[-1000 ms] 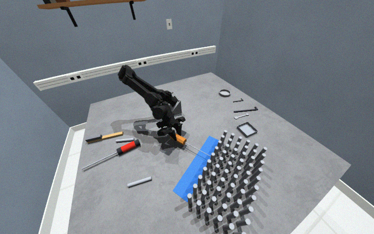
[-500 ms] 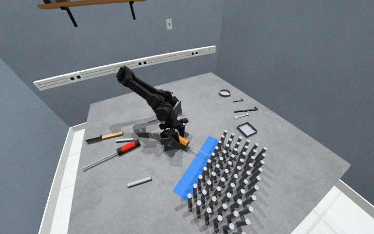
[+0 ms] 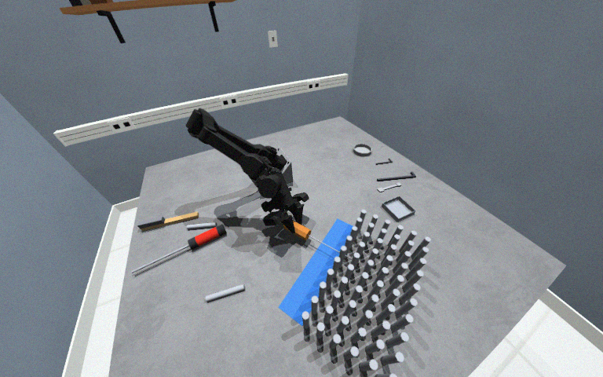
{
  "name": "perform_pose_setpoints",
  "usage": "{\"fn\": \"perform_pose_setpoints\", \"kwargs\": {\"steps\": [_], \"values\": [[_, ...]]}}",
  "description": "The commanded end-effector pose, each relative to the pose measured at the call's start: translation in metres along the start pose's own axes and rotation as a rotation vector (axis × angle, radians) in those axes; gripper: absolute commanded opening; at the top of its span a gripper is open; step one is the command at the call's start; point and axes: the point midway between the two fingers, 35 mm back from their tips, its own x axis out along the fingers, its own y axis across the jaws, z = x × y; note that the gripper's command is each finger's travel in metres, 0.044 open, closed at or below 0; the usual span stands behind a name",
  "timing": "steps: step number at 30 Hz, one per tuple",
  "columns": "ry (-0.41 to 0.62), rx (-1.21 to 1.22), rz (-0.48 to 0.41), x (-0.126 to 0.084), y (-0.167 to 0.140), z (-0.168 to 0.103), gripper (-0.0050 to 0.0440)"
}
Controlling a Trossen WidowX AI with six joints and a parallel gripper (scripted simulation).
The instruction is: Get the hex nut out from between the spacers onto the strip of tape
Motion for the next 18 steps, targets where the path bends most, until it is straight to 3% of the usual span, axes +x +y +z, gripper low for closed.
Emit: {"fn": "perform_pose_setpoints", "kwargs": {"steps": [1, 18], "values": [[0.022, 0.015, 0.022, 0.0, 0.009, -0.011, -0.005], [0.023, 0.015, 0.023, 0.013, 0.009, -0.032, -0.005]]}}
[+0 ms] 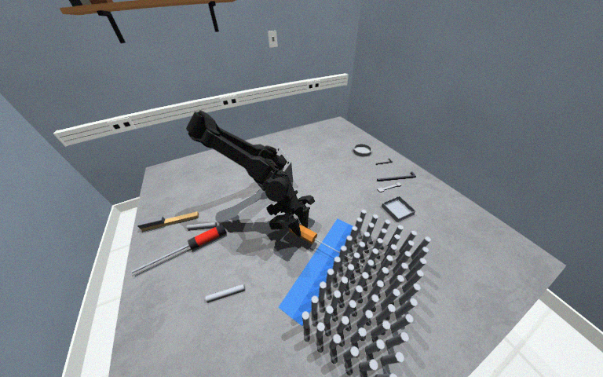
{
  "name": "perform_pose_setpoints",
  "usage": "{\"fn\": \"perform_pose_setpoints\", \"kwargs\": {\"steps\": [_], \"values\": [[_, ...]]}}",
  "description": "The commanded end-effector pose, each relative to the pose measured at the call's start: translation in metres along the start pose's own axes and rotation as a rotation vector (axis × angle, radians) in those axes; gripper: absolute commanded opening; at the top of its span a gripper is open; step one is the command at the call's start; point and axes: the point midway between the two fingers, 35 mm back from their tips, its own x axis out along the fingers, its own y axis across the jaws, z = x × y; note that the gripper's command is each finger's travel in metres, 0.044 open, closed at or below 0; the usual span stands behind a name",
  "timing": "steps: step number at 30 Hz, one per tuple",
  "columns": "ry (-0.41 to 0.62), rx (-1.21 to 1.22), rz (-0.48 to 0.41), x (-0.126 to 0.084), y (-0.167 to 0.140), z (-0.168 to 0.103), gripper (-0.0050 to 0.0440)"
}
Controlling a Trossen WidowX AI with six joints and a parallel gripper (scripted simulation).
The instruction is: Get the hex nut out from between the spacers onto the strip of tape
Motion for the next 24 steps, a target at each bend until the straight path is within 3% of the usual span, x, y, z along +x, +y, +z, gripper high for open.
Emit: {"fn": "perform_pose_setpoints", "kwargs": {"steps": [1, 24], "values": [[0.024, 0.015, 0.022, 0.0, 0.009, -0.013, -0.005], [0.026, 0.016, 0.023, 0.018, 0.009, -0.041, -0.005]]}}
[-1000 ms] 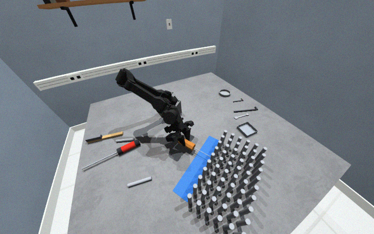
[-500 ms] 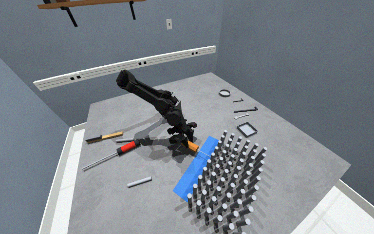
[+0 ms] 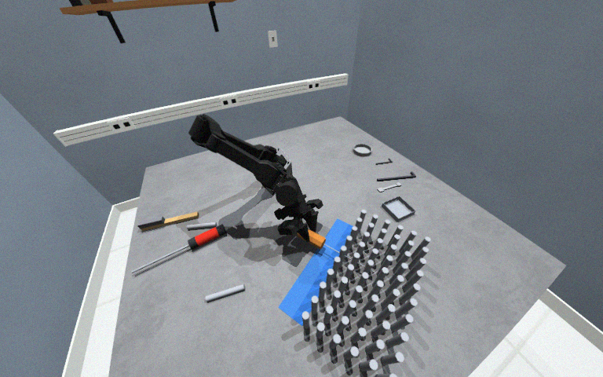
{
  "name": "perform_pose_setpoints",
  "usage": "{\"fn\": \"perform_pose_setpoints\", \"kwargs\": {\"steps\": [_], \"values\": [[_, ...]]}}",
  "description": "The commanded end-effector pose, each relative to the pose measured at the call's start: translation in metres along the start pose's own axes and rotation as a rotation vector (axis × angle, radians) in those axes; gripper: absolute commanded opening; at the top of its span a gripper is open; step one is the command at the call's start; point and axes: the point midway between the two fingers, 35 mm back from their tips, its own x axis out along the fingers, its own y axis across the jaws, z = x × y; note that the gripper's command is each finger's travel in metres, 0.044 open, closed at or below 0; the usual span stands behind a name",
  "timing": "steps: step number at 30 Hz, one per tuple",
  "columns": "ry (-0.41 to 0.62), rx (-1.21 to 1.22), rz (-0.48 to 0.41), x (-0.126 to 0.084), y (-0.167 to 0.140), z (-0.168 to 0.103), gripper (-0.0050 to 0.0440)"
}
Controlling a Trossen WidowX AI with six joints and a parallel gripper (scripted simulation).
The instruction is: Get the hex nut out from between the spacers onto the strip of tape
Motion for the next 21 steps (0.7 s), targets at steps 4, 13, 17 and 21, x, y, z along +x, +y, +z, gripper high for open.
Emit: {"fn": "perform_pose_setpoints", "kwargs": {"steps": [4, 13, 17, 21], "values": [[0.026, 0.016, 0.022, 0.003, 0.008, -0.019, -0.005], [0.028, 0.016, 0.022, 0.009, 0.007, -0.029, -0.005], [0.03, 0.018, 0.023, 0.011, 0.007, -0.034, -0.005], [0.027, 0.019, 0.021, 0.011, 0.006, -0.03, -0.005]]}}
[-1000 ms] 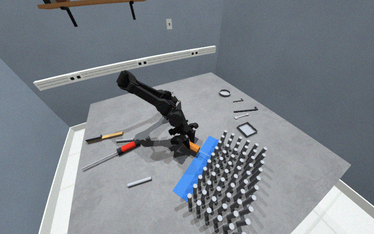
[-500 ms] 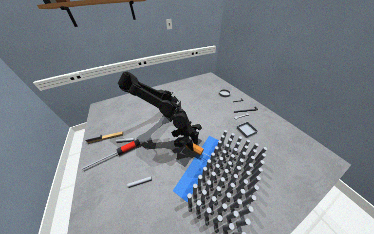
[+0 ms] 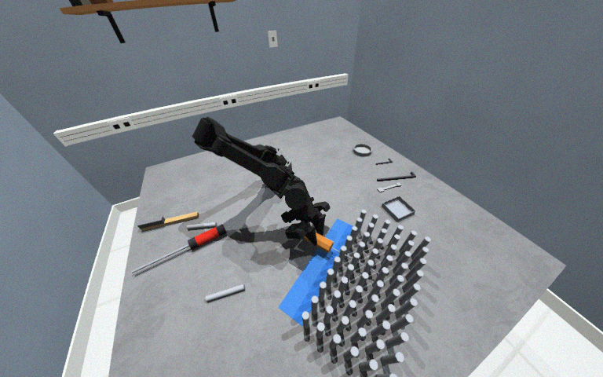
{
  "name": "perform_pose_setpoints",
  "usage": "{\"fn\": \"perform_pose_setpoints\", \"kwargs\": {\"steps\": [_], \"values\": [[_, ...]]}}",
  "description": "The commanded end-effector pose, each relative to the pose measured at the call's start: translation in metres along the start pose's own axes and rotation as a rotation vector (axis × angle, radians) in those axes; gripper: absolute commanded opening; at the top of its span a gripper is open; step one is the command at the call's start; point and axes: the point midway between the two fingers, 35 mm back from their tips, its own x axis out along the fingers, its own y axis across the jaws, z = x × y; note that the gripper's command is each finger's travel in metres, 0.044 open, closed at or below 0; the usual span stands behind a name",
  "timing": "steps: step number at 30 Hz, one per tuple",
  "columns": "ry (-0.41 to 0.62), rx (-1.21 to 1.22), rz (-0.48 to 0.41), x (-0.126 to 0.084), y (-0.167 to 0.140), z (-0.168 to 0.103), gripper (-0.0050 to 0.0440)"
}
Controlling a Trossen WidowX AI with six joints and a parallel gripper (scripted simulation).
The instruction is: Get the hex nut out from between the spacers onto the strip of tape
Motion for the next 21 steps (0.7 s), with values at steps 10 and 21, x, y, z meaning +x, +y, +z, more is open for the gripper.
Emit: {"fn": "perform_pose_setpoints", "kwargs": {"steps": [10, 21], "values": [[0.027, 0.016, 0.022, -0.0031, 0.0095, -0.0097, -0.005], [0.024, 0.011, 0.017, -0.0028, 0.0067, -0.0082, -0.005]]}}
